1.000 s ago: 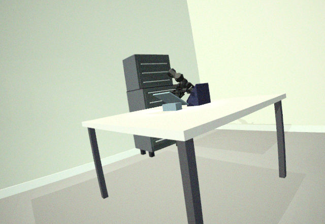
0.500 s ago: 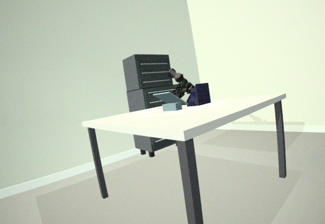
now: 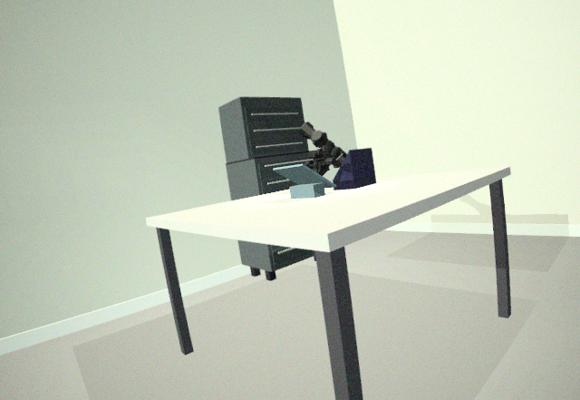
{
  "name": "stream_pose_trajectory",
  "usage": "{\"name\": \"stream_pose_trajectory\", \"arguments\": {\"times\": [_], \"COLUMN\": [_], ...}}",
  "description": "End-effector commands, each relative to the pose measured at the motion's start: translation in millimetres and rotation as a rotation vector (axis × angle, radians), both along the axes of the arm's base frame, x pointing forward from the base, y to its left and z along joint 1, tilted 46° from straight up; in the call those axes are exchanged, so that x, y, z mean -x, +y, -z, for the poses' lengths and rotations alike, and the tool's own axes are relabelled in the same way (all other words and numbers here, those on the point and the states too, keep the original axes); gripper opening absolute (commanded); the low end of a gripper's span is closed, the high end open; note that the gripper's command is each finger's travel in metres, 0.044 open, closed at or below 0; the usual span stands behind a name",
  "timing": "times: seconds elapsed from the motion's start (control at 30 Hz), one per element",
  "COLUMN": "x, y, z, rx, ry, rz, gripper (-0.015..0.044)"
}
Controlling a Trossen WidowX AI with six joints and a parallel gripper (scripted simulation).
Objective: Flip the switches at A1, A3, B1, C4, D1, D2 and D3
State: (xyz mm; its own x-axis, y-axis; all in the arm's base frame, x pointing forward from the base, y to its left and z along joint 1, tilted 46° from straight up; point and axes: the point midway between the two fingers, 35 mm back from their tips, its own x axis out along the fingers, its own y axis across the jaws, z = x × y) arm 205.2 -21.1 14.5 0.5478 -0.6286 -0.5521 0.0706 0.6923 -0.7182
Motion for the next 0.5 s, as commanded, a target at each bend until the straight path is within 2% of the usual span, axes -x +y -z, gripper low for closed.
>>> {"name": "stream_pose_trajectory", "arguments": {"times": [0.0, 0.47], "x": [-0.1, -1.1], "y": [-0.3, -1.5], "z": [1.6, 2.6], "rx": [0.000, 0.000], "ry": [0.007, 0.007], "rz": [-0.003, -0.003], "gripper": [0.0000, 0.0000]}}
